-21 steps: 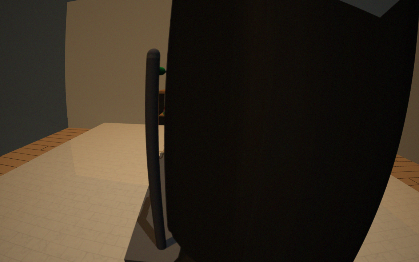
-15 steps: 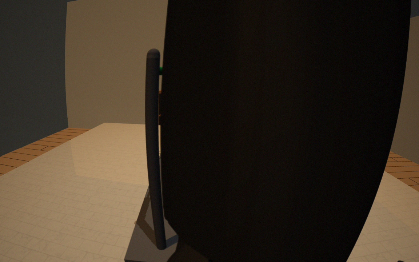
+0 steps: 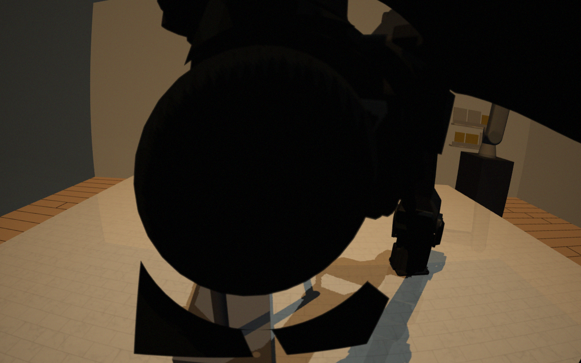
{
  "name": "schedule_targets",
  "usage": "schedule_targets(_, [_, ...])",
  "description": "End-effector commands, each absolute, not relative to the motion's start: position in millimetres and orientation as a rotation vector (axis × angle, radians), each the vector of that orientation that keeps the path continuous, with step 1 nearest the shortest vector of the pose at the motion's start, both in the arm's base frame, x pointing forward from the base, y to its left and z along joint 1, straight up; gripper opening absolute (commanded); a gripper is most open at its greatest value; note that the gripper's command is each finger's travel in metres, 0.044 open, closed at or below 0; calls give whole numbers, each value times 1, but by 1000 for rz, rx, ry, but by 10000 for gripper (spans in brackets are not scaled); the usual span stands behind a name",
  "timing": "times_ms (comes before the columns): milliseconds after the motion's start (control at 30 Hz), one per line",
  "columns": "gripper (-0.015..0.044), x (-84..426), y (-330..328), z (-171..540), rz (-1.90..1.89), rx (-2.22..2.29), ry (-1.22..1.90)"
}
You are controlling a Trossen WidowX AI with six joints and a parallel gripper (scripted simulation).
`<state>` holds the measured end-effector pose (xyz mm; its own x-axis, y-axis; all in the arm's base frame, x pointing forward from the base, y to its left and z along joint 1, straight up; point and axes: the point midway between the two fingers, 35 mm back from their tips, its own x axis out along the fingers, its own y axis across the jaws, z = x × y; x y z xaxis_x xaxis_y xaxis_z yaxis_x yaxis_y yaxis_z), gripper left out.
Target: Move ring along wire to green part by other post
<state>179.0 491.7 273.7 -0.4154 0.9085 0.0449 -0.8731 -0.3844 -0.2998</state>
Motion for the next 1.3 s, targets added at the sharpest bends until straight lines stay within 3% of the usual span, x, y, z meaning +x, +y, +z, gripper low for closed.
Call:
schedule_targets(0, [160, 206, 481, 294, 1877, -98, -243])
schedule_targets(700, [160, 341, 368, 368, 1345, 216, 62])
schedule_targets(1267, [160, 416, 205, 425, 822, 567, 137])
